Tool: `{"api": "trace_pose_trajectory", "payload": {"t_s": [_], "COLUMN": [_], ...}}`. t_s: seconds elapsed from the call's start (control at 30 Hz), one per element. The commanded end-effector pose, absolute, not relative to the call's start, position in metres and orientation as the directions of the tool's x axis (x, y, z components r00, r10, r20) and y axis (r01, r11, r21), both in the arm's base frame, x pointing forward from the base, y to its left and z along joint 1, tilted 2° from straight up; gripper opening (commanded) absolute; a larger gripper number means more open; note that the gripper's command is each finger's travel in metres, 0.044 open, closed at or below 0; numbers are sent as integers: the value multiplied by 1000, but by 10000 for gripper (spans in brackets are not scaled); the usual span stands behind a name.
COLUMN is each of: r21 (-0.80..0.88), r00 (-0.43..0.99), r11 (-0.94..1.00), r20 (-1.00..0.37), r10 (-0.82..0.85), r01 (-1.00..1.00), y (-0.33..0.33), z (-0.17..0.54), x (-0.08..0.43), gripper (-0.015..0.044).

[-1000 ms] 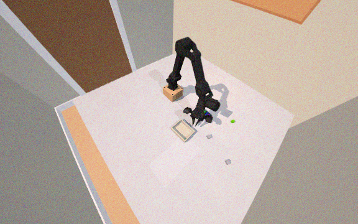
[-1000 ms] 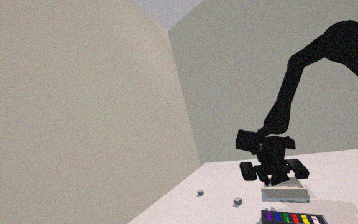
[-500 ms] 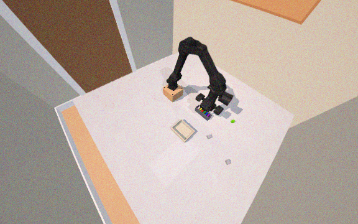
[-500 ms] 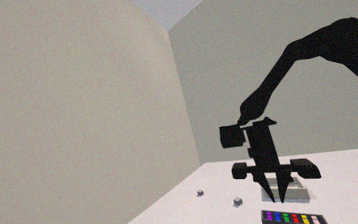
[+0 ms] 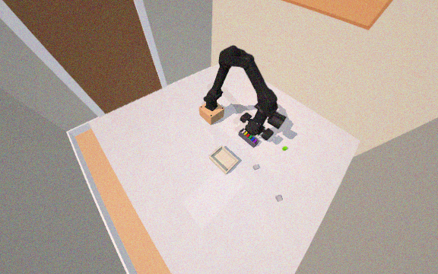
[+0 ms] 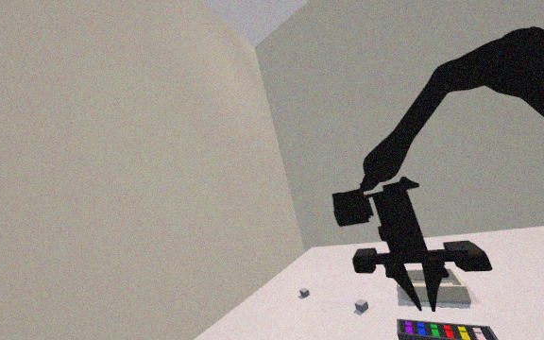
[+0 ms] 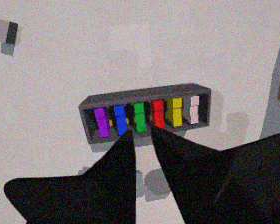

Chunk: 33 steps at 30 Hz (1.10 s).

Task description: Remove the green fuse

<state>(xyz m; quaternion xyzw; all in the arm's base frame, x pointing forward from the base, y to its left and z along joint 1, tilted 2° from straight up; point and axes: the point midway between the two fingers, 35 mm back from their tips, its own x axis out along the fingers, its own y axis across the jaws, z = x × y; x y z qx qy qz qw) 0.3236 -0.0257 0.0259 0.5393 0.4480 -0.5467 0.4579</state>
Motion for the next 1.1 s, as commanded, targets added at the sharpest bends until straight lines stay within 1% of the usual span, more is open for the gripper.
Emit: {"api": "trace_pose_trajectory", "payload": {"t_s": [0.0, 1.07], "r21": [0, 0], "r00": [-2, -3], "r11": [-182, -182], "r20": [-1000, -1000], "r10": [-13, -13], "r01": [983, 983], "y": [-25, -25], "z": [21, -1], "x": [323, 322], "gripper": [68, 68]}}
